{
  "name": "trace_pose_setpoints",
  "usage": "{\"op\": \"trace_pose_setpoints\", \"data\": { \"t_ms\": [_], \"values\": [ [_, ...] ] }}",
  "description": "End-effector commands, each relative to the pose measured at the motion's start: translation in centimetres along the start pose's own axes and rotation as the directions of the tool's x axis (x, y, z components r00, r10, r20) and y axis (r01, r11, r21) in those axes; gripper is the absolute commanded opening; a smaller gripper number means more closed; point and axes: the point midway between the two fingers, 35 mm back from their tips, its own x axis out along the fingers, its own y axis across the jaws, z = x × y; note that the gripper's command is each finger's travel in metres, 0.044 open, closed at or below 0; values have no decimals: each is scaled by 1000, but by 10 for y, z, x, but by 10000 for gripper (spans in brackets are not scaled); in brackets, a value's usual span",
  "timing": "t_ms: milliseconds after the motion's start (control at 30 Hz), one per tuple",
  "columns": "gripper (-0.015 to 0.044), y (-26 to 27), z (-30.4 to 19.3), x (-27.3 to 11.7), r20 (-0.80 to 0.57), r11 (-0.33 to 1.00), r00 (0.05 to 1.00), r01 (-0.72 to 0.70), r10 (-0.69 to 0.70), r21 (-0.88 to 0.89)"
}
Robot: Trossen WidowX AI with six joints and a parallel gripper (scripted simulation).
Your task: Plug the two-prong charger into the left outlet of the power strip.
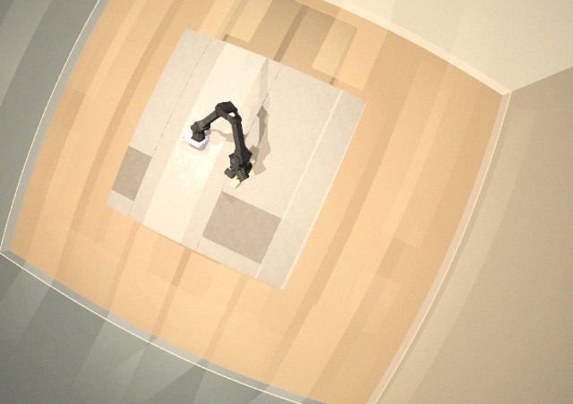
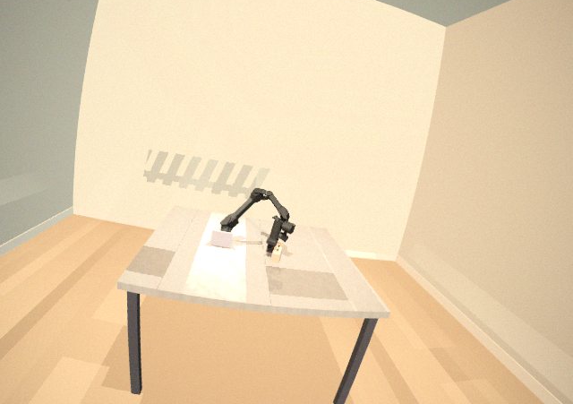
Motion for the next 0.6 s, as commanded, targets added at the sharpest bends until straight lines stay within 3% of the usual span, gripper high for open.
{"op": "trace_pose_setpoints", "data": {
  "t_ms": [0,333,567],
  "values": [
    [184,0,1,0,2,1000,1000,1,-1,-2],
    [440,0,1,0,3,1000,1000,1,-1,-2],
    [440,0,-1,0,5,1000,1000,0,0,-4]
  ]
}}
